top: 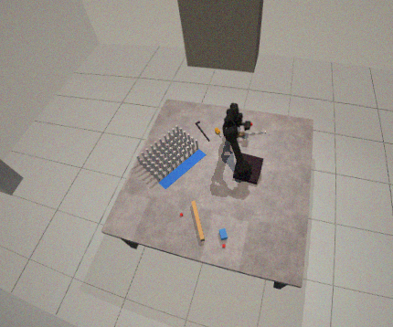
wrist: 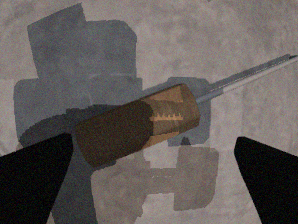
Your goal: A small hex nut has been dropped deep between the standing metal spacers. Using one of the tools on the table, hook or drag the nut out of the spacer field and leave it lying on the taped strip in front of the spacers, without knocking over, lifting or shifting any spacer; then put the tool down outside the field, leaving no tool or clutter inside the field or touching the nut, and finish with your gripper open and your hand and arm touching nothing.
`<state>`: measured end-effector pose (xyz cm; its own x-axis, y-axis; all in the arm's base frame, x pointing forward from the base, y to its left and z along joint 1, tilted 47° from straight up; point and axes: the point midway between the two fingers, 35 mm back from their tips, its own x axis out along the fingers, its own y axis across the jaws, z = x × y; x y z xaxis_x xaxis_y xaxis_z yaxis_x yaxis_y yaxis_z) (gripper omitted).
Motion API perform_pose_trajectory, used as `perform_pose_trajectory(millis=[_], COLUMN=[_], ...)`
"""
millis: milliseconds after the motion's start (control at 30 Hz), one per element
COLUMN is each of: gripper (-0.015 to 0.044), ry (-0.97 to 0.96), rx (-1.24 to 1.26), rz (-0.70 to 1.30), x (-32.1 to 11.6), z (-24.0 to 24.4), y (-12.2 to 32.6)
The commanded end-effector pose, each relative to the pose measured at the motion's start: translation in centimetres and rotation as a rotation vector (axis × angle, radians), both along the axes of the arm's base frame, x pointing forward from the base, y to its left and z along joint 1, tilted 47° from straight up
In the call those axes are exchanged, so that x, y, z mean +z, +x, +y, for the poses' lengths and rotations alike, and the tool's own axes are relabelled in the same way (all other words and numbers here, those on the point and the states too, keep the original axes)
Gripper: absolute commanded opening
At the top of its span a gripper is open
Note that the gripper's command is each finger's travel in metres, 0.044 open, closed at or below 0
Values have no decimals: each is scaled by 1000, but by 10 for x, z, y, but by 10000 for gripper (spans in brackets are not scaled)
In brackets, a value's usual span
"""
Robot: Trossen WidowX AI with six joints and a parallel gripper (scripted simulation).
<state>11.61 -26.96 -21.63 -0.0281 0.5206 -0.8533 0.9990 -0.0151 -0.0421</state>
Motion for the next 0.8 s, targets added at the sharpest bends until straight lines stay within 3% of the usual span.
perform_pose_trajectory(millis=[0,500,767], gripper=[440,440,440], ry=[72,327,334], rx=[876,1776,1794], rz=[-316,-698,-707], x=[1,4,4], z=[-3,-4,-4], y=[5,13,13])
